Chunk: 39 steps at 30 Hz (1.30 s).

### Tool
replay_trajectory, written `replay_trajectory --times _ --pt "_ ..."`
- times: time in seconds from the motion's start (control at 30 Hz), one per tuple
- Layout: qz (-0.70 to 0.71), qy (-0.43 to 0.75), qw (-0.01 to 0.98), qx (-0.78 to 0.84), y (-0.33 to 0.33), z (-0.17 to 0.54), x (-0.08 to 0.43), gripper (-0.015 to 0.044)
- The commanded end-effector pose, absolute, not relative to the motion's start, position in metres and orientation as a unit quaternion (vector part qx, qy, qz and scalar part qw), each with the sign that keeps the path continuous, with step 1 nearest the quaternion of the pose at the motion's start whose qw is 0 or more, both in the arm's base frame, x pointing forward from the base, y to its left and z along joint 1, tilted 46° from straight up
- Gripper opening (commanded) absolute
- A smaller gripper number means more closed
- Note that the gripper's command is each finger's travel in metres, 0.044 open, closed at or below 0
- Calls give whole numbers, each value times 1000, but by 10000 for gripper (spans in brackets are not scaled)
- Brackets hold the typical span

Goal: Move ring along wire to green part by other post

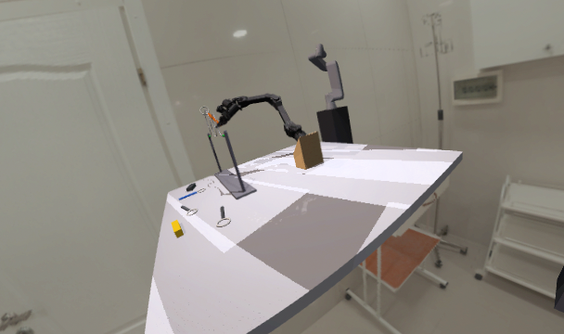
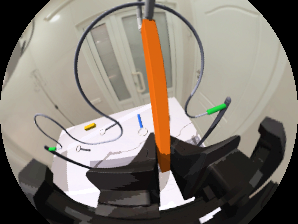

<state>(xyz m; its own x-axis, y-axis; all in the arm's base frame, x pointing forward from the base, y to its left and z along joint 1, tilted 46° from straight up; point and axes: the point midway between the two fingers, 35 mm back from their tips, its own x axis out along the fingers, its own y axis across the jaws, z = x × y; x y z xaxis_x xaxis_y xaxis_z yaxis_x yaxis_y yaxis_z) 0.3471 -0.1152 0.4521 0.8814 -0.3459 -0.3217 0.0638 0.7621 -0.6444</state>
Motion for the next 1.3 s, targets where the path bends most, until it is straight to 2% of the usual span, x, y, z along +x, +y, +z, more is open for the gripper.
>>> replay_trajectory --times 0.0,1.27 --pt "-119 212 902 -356 -116 453 347 -150" --pt "-183 166 782 -572 -127 469 347 -150"
